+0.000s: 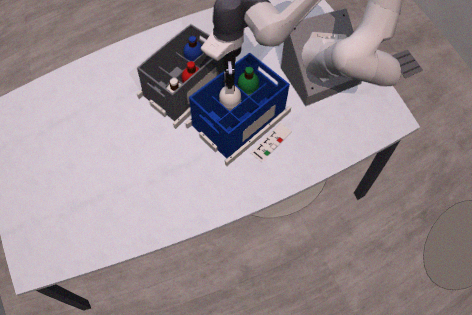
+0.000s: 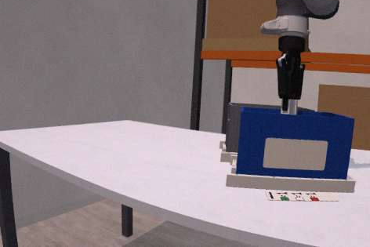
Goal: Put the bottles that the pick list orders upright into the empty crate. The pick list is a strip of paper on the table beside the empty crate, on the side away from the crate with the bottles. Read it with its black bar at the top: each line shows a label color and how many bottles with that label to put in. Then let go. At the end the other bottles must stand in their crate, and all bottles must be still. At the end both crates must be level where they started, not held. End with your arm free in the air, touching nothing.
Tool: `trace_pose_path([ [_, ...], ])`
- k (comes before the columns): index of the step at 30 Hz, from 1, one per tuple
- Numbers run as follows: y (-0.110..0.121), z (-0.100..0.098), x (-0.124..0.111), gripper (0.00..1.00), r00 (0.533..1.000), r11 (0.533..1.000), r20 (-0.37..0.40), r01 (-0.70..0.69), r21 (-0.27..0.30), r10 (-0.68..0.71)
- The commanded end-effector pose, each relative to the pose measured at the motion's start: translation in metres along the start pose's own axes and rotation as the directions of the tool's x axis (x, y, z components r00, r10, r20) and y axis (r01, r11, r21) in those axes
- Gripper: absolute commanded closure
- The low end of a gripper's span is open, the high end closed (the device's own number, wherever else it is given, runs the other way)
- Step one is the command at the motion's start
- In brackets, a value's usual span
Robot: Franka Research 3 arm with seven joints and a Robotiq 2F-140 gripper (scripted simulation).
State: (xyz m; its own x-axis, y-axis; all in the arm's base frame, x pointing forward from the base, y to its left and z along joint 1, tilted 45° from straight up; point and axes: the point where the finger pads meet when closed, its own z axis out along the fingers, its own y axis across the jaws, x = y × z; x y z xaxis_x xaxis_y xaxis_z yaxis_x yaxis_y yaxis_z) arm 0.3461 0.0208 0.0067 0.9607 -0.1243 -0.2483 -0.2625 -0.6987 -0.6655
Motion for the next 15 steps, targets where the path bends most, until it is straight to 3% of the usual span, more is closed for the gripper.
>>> trace_pose_path([
  [1, 0.0013, -0.0003, 0.0037, 1.00, 1.000, 1.000, -0.012, -0.009, -0.002, 0.009],
  [15, 0.0013, 0.0012, 0.0037, 1.00, 1.000, 1.000, -0.012, -0.009, -0.002, 0.009],
])
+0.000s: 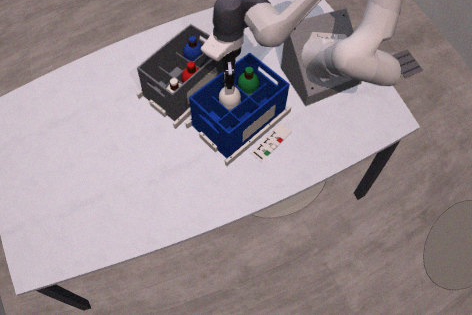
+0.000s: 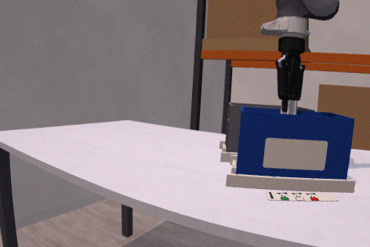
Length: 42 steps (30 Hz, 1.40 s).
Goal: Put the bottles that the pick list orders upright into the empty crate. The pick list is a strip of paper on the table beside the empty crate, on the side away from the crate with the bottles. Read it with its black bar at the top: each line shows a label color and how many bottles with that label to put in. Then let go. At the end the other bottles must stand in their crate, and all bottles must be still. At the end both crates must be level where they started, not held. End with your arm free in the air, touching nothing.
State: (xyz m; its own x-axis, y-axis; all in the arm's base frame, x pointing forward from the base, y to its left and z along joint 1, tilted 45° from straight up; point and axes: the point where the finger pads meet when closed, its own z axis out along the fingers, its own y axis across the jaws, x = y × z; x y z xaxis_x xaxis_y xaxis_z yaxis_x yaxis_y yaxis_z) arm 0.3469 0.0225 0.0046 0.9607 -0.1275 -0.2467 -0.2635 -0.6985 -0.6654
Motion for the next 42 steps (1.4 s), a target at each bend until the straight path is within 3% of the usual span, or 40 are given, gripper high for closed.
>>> trace_pose_path([
  [1, 0.0013, -0.0014, 0.0027, 1.00, 1.000, 1.000, -0.009, -0.008, -0.002, 0.008],
  [34, 0.0013, -0.0014, 0.0027, 1.00, 1.000, 1.000, -0.009, -0.008, -0.002, 0.008],
  [35, 0.0013, 0.0008, 0.0027, 0.62, 1.000, 1.000, -0.009, -0.008, -0.002, 0.008],
  [42, 0.0013, 0.0008, 0.0027, 0.62, 1.000, 1.000, -0.009, -0.008, -0.002, 0.008],
])
